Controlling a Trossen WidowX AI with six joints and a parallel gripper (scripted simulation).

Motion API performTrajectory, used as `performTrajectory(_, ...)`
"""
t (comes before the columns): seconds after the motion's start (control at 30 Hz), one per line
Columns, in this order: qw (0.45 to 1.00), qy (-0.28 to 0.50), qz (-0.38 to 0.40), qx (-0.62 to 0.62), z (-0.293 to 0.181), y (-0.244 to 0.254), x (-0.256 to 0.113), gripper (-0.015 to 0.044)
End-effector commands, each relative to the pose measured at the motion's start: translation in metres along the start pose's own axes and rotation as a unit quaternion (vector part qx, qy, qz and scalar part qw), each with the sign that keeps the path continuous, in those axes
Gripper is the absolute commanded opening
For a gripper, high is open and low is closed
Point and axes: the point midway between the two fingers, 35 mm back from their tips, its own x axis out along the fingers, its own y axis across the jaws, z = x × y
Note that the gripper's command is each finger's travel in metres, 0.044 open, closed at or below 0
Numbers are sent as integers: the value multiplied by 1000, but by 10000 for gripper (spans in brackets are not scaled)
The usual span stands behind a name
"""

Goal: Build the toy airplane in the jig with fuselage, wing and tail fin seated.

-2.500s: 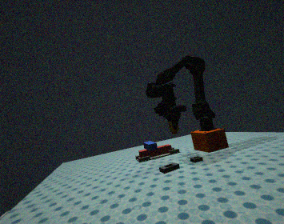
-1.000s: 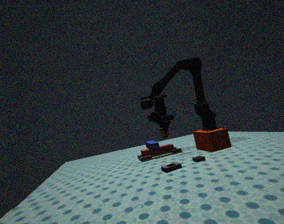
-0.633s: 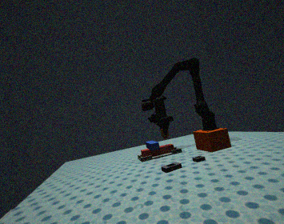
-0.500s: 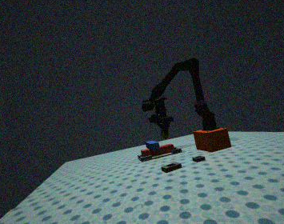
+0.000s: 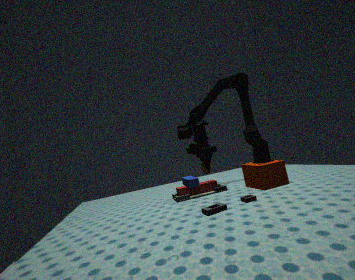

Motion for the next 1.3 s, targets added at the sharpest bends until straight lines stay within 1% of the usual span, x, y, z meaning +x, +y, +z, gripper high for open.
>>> performTrajectory(0.0, 1000, 0, 1, -3, 0, 0, 1, 66)
performTrajectory(0.33, 1000, 0, 1, -3, 0, 0, 2, 66)
performTrajectory(1.1, 1000, 0, 1, -3, 0, 0, 39, 66)
performTrajectory(1.27, 1000, 0, 1, -3, 0, 0, 41, 66)
